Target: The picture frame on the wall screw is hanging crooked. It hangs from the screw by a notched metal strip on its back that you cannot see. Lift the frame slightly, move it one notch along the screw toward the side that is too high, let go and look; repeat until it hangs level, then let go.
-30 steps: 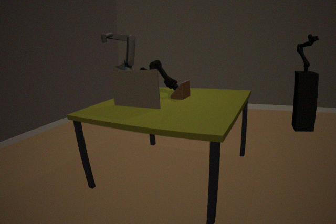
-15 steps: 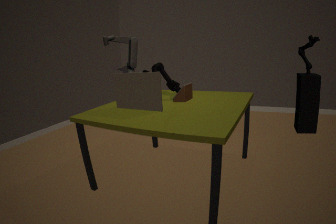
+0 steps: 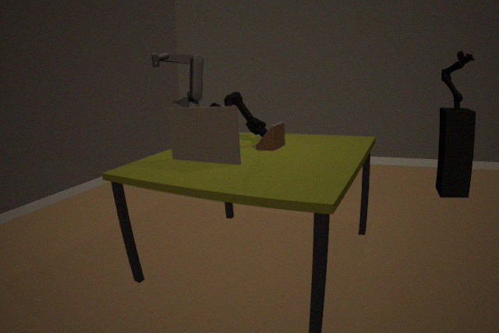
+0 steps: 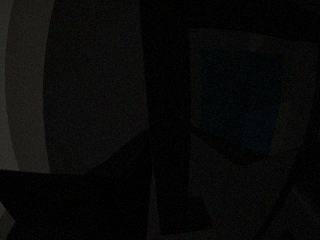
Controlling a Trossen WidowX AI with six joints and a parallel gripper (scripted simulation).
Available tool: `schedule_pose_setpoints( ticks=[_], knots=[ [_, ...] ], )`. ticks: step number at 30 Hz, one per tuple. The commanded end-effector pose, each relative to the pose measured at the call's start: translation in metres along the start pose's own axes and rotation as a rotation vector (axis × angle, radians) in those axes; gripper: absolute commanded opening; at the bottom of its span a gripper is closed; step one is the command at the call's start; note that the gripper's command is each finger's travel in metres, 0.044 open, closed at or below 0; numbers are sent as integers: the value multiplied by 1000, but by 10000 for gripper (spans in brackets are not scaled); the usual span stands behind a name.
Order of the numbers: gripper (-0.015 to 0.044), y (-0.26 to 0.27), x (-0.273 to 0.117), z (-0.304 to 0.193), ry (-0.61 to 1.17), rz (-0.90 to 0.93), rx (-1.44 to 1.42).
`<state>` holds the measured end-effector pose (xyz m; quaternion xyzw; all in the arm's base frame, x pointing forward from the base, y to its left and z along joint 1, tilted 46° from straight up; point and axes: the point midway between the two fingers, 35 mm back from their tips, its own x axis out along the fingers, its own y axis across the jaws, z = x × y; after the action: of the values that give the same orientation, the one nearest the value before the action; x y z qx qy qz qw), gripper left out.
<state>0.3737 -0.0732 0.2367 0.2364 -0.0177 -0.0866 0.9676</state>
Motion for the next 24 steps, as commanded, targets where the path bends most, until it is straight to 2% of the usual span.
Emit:
schedule_pose_setpoints(
  ticks=[1,24],
  knots=[
    [0,4,0,4,-8,15,3],
    [0,5,0,9,-8,15,3]
  ],
)
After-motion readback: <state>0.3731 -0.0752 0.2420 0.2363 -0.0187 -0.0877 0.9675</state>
